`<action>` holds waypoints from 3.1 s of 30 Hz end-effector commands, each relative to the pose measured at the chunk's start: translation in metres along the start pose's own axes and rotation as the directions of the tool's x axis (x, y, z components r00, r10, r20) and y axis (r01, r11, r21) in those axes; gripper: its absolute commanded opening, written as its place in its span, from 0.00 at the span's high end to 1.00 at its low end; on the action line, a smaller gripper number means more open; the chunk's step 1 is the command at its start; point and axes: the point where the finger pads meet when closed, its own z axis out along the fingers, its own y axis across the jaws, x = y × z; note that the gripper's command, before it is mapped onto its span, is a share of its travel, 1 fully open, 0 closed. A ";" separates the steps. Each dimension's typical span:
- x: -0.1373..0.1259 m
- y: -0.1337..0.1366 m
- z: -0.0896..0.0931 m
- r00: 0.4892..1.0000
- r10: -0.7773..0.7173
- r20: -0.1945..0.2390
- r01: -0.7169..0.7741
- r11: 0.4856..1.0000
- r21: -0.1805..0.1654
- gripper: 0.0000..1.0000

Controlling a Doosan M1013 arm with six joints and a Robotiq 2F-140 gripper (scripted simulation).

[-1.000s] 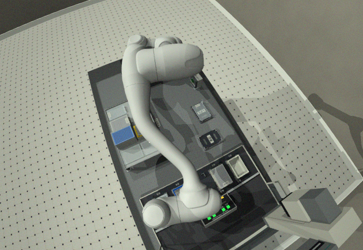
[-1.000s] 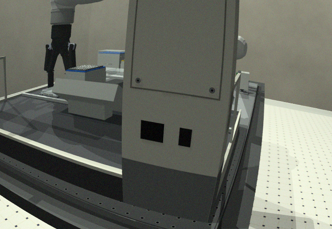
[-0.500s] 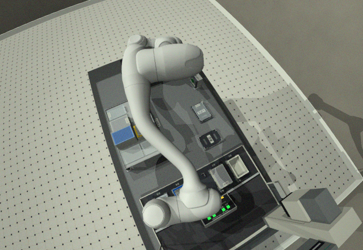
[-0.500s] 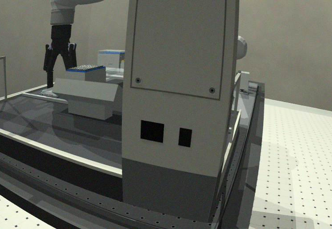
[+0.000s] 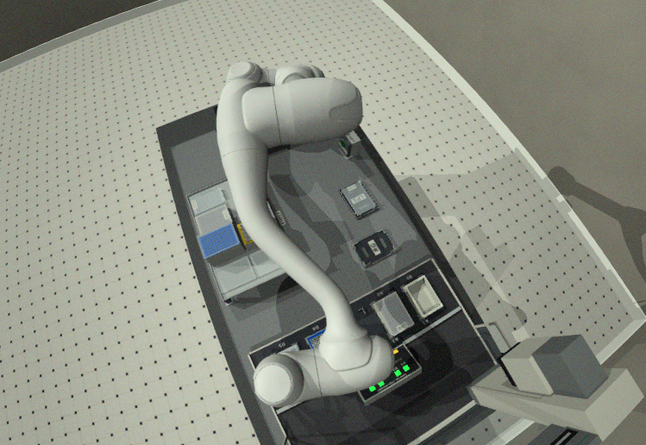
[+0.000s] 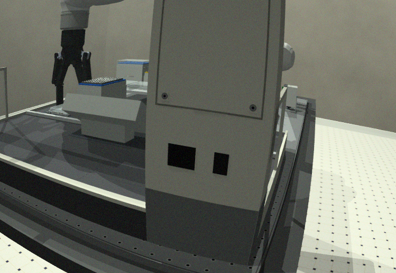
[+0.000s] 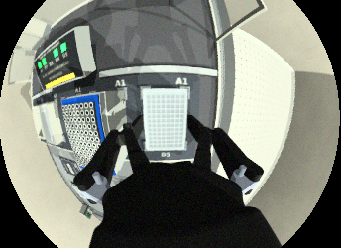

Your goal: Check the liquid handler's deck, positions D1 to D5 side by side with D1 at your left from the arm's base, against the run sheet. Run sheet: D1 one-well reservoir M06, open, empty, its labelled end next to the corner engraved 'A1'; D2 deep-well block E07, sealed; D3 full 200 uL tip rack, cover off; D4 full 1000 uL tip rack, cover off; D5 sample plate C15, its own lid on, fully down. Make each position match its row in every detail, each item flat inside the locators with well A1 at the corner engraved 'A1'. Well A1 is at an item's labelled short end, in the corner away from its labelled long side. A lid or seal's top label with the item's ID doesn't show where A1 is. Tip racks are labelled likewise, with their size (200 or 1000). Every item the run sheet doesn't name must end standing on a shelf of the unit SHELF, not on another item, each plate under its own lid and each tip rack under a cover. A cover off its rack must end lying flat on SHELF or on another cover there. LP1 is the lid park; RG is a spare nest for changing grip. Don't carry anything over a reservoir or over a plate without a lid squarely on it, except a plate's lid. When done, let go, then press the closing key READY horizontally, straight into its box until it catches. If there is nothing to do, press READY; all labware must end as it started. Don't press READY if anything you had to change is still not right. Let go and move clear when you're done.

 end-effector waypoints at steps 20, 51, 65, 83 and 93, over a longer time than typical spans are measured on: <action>0.001 0.000 -0.004 1.000 0.000 -0.002 0.000 1.000 0.000 0.34; 0.000 0.000 -0.052 1.000 0.000 -0.002 0.000 1.000 0.000 0.34; 0.000 0.000 -0.072 1.000 0.000 -0.002 0.000 1.000 0.000 0.34; 0.000 0.000 -0.099 1.000 0.000 -0.002 0.000 1.000 0.000 0.34; 0.000 0.000 -0.112 1.000 0.000 -0.002 0.000 1.000 0.000 0.34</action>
